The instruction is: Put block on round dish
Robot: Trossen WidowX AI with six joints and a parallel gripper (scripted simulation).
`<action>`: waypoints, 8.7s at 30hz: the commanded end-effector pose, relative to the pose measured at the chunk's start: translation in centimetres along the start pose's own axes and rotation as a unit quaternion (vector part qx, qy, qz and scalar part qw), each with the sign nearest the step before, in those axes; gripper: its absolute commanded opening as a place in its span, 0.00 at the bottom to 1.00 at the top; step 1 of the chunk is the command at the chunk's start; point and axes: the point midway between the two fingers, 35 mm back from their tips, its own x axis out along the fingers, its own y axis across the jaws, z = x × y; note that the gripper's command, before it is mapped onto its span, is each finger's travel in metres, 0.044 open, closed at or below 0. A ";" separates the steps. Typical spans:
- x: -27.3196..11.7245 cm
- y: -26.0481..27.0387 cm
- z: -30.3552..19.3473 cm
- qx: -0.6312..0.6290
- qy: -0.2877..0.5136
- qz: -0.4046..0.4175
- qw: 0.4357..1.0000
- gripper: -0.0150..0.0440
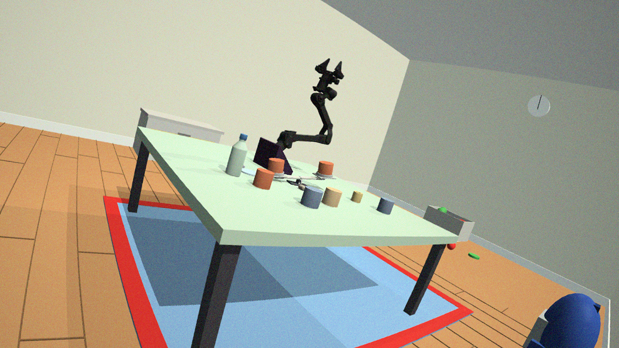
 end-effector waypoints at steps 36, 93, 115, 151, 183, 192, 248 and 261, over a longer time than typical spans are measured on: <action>-17.2 10.0 -26.3 0.047 0.562 0.256 0.785 1.00; -41.8 19.2 -20.8 0.209 0.713 0.616 0.263 1.00; -45.2 22.6 -27.6 0.098 0.489 0.851 0.164 1.00; -54.8 25.5 -33.6 0.060 0.178 0.982 0.028 1.00; -59.4 25.9 -33.2 0.061 0.178 0.982 0.028 1.00; -60.8 25.9 -32.9 0.061 0.178 0.982 0.028 1.00; -56.1 26.1 -34.0 0.059 0.178 0.982 0.028 0.25; -54.5 26.0 -34.2 0.059 0.179 0.982 0.028 0.25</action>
